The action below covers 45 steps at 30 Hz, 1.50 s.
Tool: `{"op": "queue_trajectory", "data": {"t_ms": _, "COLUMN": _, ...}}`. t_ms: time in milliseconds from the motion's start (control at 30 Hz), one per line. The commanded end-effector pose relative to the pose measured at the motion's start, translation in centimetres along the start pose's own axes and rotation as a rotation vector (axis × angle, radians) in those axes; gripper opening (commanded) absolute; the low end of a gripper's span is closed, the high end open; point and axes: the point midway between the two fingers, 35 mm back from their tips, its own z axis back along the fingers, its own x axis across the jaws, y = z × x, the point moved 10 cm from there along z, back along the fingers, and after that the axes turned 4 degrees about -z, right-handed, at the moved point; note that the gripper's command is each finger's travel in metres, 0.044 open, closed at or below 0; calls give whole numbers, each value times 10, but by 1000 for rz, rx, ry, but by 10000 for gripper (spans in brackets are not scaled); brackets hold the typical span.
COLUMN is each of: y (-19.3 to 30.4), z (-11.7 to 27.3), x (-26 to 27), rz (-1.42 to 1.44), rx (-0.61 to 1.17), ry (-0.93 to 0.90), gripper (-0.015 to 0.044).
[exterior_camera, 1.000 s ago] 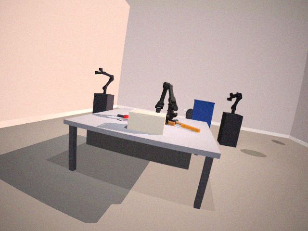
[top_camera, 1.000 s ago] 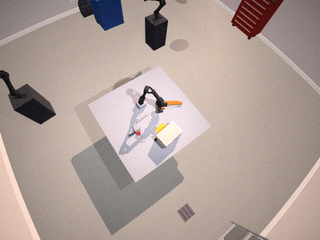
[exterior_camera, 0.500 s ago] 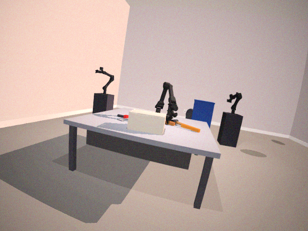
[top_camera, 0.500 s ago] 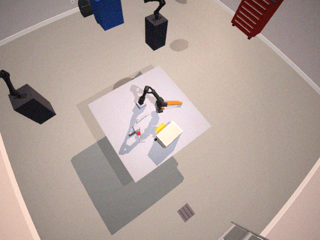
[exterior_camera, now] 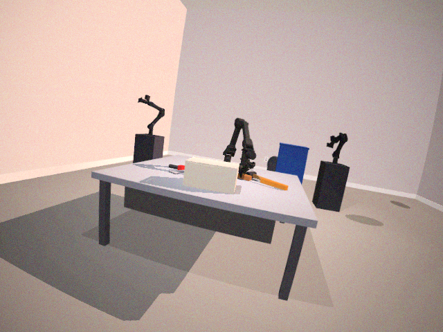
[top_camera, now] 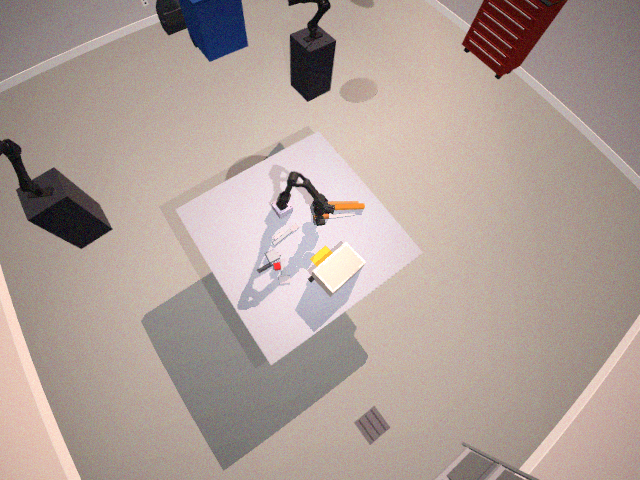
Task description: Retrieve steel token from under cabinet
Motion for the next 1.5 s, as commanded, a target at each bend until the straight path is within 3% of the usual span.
{"op": "queue_trajectory", "data": {"t_ms": 0, "y": 0, "z": 1, "x": 0, "rz": -38, "rx": 0, "ry": 4, "gripper": 0}}
{"op": "queue_trajectory", "data": {"t_ms": 1467, "y": 0, "z": 2, "x": 0, "rz": -384, "rx": 3, "ry": 3, "gripper": 0}}
